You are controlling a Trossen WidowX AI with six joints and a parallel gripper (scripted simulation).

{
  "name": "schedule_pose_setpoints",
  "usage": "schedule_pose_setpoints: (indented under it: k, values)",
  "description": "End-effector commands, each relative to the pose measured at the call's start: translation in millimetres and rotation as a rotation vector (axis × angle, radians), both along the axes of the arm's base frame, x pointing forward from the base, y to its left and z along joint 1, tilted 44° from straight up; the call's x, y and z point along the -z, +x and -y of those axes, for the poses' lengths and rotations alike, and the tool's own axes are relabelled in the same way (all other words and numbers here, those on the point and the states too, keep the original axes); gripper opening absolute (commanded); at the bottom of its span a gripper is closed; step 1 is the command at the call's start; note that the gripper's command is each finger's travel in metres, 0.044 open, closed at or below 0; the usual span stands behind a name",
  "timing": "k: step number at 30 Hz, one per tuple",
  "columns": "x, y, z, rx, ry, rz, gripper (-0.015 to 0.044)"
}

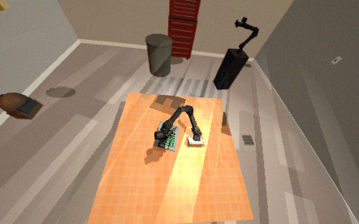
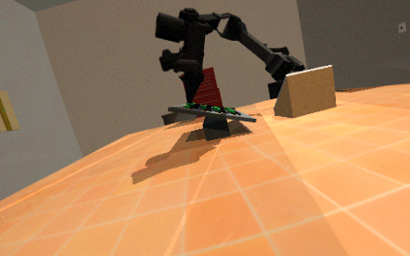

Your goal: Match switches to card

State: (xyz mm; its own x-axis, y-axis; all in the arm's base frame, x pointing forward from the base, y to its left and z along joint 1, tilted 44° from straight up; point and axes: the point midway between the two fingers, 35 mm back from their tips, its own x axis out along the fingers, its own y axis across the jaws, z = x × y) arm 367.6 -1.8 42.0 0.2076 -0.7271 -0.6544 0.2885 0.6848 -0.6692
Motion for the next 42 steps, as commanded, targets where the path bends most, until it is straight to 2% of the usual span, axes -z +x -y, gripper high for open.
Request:
schedule_pose_setpoints:
  k: [1,37,42]
  values:
    - [0,0,1,-0.003,-0.006,-0.001,0.0000]
    - [3,1,5,-0.003,-0.006,-0.001,0.0000]
    - [-35,-14,-41,-0.019,-0.009,0.013,0.0000]
